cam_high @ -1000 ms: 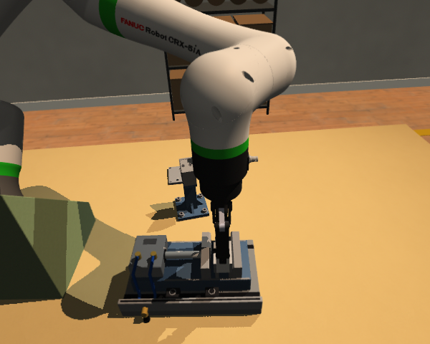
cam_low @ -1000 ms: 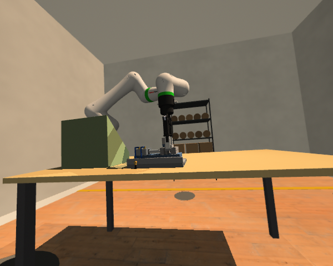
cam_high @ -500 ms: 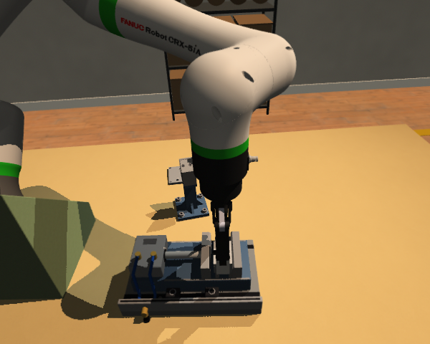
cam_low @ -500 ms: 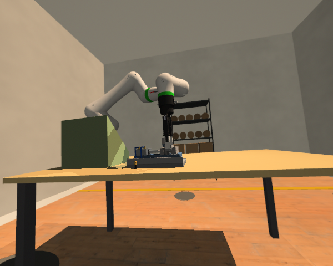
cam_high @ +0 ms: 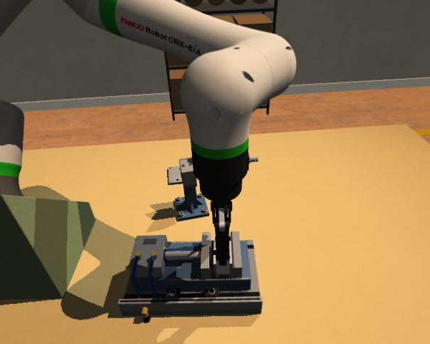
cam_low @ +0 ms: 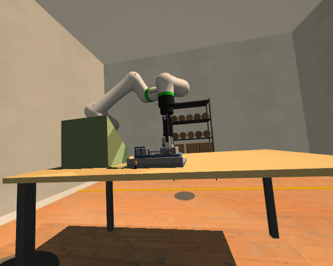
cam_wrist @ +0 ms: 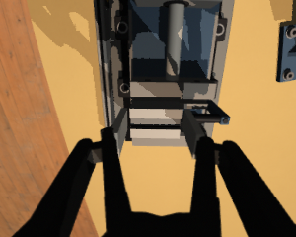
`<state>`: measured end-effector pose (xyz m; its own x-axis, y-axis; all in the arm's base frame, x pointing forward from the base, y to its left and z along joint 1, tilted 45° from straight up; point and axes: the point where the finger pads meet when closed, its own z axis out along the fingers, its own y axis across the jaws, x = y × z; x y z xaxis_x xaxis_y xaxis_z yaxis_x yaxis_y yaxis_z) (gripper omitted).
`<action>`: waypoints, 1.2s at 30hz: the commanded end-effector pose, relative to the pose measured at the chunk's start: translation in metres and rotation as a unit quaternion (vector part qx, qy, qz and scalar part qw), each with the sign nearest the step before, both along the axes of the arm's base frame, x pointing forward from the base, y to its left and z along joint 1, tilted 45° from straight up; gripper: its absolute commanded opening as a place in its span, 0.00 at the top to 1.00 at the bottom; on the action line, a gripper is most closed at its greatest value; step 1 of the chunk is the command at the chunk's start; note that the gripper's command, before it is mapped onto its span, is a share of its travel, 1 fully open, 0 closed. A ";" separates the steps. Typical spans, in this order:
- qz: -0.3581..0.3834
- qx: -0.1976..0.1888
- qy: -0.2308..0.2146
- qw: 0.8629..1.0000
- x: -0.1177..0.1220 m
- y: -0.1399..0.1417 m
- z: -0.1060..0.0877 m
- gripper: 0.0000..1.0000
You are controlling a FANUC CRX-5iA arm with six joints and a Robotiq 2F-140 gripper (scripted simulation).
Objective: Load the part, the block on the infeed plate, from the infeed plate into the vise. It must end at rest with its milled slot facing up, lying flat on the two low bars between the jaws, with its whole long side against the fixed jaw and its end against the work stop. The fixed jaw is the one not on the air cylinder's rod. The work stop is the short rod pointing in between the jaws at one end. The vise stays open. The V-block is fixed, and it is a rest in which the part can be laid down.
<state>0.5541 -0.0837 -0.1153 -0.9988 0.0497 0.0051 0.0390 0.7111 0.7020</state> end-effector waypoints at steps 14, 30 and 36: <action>0.000 0.000 0.000 1.000 0.000 0.000 0.000 0.53; 0.000 0.000 0.000 1.000 0.000 -0.009 0.009 0.53; 0.000 0.000 0.000 1.000 -0.001 -0.016 0.016 0.53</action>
